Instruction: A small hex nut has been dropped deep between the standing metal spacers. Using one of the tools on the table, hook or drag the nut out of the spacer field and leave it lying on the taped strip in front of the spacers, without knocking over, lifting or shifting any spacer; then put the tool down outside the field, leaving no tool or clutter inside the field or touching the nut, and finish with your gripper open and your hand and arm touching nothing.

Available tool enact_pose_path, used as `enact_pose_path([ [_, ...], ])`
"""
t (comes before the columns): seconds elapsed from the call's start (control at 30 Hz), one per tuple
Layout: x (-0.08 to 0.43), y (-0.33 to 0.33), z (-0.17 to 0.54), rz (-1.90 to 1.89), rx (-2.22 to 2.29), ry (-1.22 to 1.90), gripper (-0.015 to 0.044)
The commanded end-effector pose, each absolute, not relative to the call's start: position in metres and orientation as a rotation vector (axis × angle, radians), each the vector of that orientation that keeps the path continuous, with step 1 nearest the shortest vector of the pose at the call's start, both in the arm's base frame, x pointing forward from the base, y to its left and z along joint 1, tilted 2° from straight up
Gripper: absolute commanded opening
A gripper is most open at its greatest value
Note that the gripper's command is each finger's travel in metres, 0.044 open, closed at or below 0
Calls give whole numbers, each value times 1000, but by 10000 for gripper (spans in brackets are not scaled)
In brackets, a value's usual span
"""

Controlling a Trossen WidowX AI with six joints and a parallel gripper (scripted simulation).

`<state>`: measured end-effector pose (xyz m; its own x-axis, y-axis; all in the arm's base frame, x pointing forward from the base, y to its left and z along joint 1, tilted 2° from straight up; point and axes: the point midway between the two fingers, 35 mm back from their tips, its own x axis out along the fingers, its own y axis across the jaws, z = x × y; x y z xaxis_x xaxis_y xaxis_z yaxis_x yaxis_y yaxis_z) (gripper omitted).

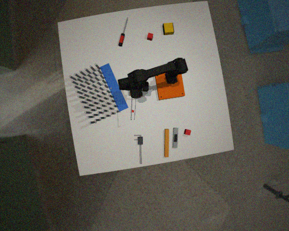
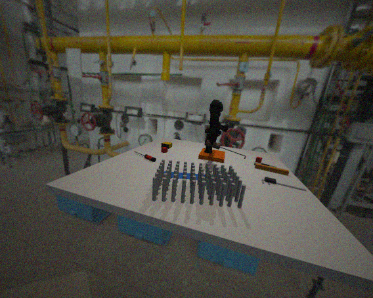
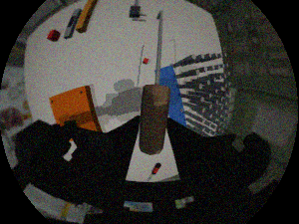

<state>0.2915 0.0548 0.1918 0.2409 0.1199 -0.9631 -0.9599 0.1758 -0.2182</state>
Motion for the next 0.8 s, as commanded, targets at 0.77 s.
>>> enact_pose_path([
  [0.77,297,182,205,1741,-1581,429,0],
])
